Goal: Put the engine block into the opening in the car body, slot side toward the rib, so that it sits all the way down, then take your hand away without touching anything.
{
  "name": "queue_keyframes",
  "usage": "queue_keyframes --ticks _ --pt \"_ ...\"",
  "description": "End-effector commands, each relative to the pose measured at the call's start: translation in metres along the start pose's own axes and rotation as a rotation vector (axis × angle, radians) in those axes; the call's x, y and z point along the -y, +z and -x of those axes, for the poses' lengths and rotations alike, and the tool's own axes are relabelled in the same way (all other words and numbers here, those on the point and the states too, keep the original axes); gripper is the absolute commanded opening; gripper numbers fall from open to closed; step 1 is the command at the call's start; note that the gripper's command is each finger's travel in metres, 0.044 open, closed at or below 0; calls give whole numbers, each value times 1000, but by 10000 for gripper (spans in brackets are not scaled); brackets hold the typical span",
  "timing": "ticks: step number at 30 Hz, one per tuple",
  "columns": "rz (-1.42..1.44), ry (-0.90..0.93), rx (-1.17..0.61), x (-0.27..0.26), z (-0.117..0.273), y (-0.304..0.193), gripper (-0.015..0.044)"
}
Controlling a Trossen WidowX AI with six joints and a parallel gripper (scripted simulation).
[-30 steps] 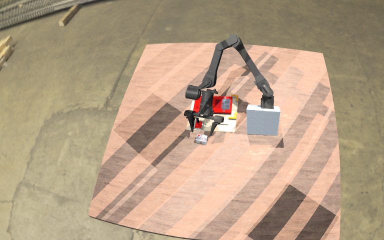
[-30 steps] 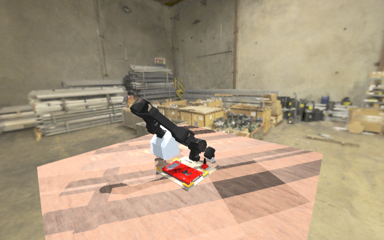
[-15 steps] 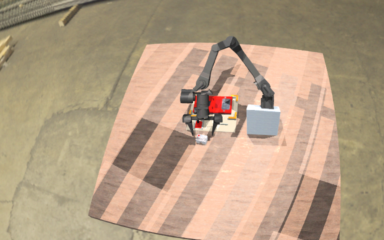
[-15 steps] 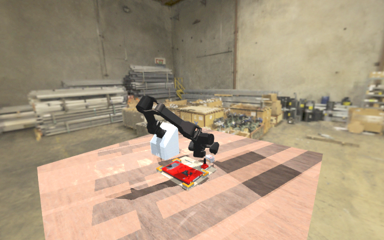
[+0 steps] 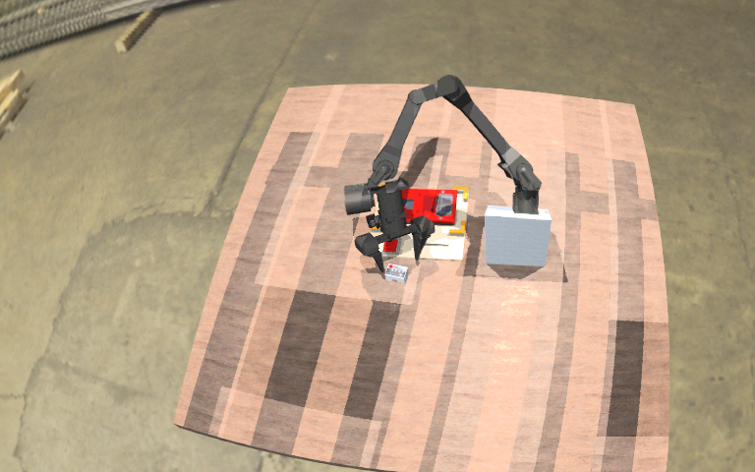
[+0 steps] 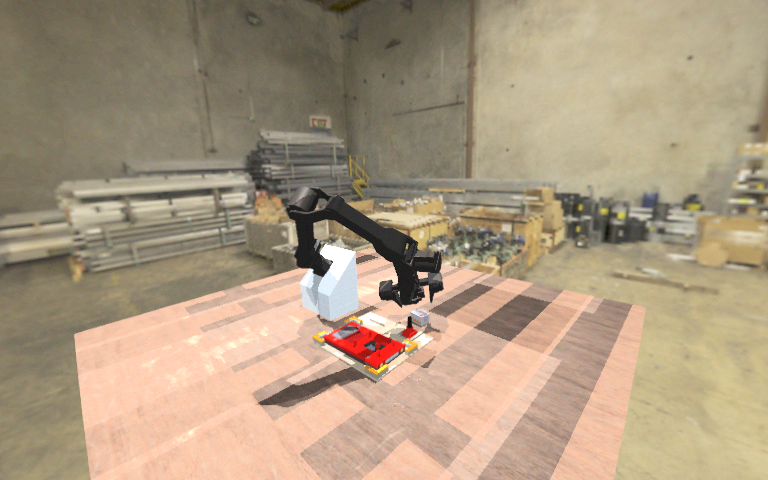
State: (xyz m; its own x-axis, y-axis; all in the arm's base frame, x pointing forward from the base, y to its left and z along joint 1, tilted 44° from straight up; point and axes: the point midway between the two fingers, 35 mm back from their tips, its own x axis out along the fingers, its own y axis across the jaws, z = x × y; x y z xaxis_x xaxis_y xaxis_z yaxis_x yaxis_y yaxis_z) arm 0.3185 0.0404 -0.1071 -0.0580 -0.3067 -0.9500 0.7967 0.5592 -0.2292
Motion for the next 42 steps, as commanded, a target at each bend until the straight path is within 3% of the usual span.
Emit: queue_keyframes --ticks 1,22,28,42 --pt "108 -44 48 -3 4 -2 440" --pt "711 -324 291 -19 37 -16 440" --pt "753 -346 308 -20 40 -18 440" --pt "753 -347 309 -17 -8 -4 440"
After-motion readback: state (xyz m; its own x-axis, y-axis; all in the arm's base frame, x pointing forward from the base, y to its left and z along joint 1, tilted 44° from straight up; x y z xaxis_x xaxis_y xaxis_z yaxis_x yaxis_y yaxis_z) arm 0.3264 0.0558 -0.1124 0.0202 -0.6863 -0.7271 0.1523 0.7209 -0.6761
